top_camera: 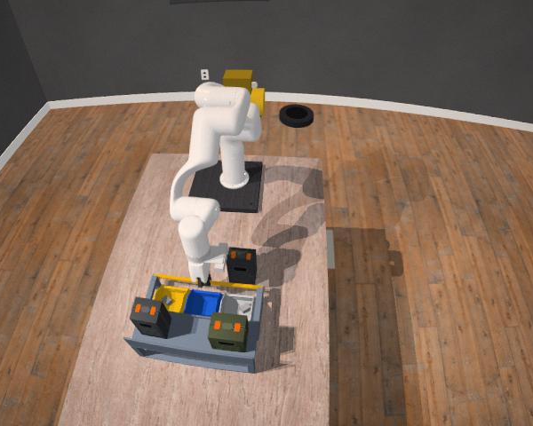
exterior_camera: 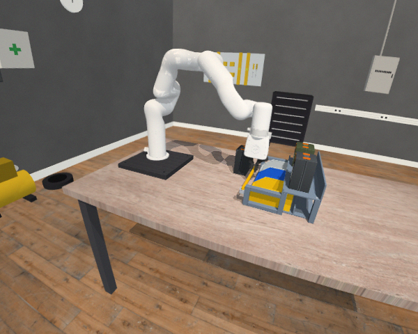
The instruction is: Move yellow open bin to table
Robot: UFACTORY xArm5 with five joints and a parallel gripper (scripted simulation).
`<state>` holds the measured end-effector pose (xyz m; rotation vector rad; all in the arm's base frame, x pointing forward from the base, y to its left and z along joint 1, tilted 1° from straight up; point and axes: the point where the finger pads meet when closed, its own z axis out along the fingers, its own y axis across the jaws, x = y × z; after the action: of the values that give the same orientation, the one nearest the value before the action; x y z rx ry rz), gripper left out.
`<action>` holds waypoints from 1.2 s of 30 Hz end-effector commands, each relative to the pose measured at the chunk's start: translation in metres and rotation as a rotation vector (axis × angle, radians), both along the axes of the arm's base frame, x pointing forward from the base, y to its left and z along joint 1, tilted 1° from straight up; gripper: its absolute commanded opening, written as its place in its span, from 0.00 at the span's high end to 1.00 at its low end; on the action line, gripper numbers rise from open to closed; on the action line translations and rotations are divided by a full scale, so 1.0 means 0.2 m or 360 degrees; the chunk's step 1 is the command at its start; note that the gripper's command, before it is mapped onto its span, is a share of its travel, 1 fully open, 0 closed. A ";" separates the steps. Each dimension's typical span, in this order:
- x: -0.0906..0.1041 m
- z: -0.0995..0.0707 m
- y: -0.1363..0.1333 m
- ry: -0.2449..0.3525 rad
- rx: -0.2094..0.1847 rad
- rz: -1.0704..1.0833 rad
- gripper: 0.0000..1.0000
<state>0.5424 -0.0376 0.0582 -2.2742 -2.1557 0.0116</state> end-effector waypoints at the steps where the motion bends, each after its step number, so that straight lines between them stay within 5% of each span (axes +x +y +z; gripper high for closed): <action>1: 0.01 0.02 0.00 -0.0008 0.0001 0.0000 1.00; 36: 0.01 0.13 0.00 -0.0008 0.0001 0.0000 1.00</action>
<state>0.5422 -0.0376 0.0755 -2.2735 -2.1550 0.0130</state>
